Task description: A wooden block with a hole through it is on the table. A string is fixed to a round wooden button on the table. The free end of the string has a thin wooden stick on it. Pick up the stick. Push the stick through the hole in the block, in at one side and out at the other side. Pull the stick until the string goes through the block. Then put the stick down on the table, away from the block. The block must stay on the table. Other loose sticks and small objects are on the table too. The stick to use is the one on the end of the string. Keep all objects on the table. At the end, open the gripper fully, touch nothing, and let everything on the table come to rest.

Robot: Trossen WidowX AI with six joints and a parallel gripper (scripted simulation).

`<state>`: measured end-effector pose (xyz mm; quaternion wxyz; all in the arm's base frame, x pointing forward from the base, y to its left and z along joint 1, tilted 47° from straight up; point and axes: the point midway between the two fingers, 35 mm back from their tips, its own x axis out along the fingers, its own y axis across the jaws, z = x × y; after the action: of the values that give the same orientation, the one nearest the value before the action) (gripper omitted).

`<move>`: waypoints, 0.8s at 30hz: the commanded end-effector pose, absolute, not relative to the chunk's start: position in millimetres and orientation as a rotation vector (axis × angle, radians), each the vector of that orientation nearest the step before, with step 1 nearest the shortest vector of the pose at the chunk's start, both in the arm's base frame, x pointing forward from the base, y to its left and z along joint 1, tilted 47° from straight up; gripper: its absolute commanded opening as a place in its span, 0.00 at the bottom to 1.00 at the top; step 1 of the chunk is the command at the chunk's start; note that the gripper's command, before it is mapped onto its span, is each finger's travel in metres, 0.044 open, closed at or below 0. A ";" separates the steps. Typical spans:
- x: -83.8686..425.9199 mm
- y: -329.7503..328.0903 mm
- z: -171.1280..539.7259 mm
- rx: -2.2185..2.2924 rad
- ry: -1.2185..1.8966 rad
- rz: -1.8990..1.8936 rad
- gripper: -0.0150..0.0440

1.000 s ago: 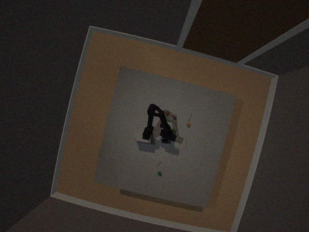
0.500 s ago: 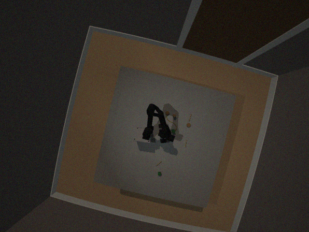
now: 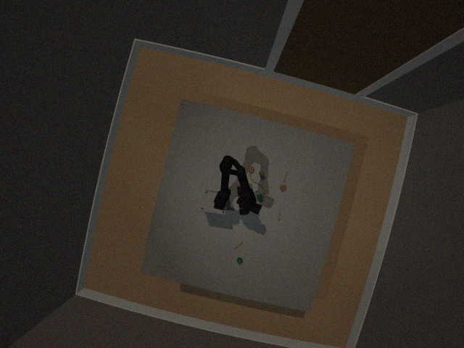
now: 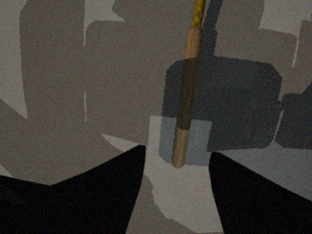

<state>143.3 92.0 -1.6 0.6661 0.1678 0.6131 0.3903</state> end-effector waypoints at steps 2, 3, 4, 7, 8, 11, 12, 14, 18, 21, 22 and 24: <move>150.8 59.1 26.8 0.367 1.375 0.870 0.61; 150.1 51.8 35.0 0.370 1.375 0.874 0.61; 149.2 46.4 41.6 0.373 1.373 0.878 0.61; 148.2 42.1 47.2 0.376 1.372 0.882 0.61; 148.2 42.1 47.2 0.376 1.372 0.882 0.61; 148.2 42.1 47.2 0.376 1.372 0.882 0.61; 148.2 42.1 47.2 0.376 1.372 0.882 0.61; 149.1 45.5 43.2 0.380 1.371 0.877 0.65; 149.1 45.5 43.2 0.380 1.371 0.877 0.83; 149.8 40.6 47.6 0.379 1.372 0.877 0.97; 150.3 34.6 53.2 0.379 1.373 0.877 1.00; 150.4 25.0 62.7 0.379 1.373 0.879 1.00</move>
<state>148.0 38.2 51.1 0.6672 0.1711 0.6107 0.3906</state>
